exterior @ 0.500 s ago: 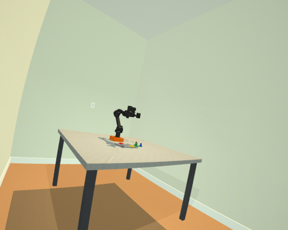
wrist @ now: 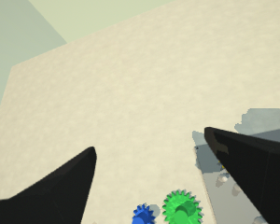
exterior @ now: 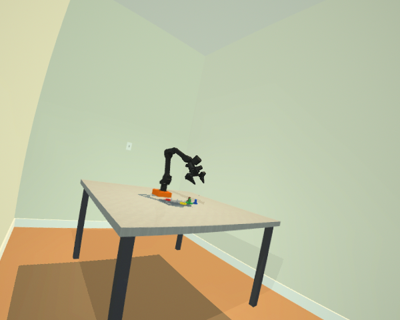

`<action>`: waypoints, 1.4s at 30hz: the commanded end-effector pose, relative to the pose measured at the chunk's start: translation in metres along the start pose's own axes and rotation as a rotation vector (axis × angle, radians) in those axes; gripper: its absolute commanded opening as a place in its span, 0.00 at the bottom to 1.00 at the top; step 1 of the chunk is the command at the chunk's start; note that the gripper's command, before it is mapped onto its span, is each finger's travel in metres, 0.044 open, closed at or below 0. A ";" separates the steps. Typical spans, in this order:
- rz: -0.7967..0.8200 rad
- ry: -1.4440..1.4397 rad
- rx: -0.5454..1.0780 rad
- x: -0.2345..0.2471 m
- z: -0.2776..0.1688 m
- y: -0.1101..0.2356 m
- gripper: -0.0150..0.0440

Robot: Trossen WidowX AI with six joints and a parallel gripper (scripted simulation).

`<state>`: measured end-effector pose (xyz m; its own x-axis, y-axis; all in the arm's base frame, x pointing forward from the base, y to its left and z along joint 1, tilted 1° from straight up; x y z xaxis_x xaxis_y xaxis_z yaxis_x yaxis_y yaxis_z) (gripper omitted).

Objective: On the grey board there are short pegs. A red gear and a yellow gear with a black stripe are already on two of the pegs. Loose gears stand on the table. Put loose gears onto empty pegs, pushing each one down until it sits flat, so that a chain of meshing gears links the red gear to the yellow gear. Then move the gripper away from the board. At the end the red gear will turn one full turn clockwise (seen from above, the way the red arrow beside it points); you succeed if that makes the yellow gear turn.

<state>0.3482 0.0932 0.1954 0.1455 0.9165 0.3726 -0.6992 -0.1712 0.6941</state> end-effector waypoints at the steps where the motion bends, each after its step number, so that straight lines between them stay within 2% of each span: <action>1: -0.075 -0.024 0.207 0.014 -0.034 -0.023 1.00; 7: -0.324 -0.034 0.574 0.027 -0.109 -0.048 1.00; 9: -0.389 -0.029 0.640 0.029 -0.124 -0.050 1.00; 42: -0.398 -0.028 0.649 0.011 -0.154 -0.077 1.00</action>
<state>0.2982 0.1726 0.0547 0.3206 0.9467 0.0322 -0.0476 -0.0178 0.9987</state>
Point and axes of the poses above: the point midway between the two fingers, 35 mm back from their tips, its own y axis back along the fingers, its own x axis across the jaws, z = x × y, the point moved 2 cm from there along y, back along the fingers, and after that the axes turned 13 degrees about -y, right-handed, at the moved point
